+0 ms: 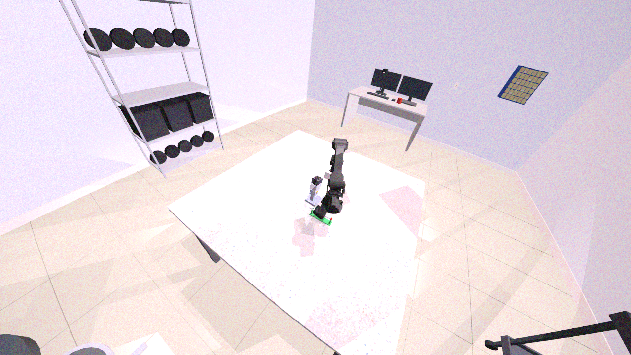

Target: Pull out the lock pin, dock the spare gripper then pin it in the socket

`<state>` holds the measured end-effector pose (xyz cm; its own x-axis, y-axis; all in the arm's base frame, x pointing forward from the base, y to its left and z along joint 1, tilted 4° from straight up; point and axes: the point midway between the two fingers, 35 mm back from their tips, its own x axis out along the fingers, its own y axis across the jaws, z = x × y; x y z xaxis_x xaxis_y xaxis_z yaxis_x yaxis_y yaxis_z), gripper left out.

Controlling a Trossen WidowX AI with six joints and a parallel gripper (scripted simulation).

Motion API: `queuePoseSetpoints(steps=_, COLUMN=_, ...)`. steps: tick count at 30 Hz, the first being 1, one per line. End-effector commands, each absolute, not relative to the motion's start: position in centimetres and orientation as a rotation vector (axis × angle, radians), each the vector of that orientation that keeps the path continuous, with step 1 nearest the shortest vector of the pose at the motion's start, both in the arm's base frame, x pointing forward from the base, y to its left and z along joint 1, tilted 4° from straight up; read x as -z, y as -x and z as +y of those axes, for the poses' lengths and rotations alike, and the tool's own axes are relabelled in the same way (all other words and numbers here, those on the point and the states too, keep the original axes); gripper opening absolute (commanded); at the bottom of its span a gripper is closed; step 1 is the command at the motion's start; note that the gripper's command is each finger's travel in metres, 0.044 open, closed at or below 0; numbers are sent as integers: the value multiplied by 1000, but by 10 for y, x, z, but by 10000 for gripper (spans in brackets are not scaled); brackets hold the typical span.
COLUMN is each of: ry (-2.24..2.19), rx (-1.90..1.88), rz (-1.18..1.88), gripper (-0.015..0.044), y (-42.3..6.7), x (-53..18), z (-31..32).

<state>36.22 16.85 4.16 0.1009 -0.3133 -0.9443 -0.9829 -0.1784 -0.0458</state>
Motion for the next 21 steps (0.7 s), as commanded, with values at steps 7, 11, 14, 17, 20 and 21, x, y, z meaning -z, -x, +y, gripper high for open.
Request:
queuePoseSetpoints(steps=7, ry=1611, rx=-1112, rz=1297, gripper=180, y=-363, x=-24, z=169)
queuePoseSetpoints(steps=11, ry=1611, rx=-1112, rz=1297, gripper=180, y=-363, x=-18, z=169)
queuePoseSetpoints(steps=14, ry=1611, rx=-1112, rz=1297, gripper=180, y=-363, x=-13, z=169)
queuePoseSetpoints(steps=17, ry=1611, rx=-1112, rz=1297, gripper=180, y=-363, x=-8, z=168)
queuePoseSetpoints(steps=20, ry=1611, rx=-1112, rz=1297, gripper=180, y=-364, x=-3, z=168)
queuePoseSetpoints(steps=21, ry=1611, rx=-1112, rz=1297, gripper=180, y=-364, x=-2, z=168)
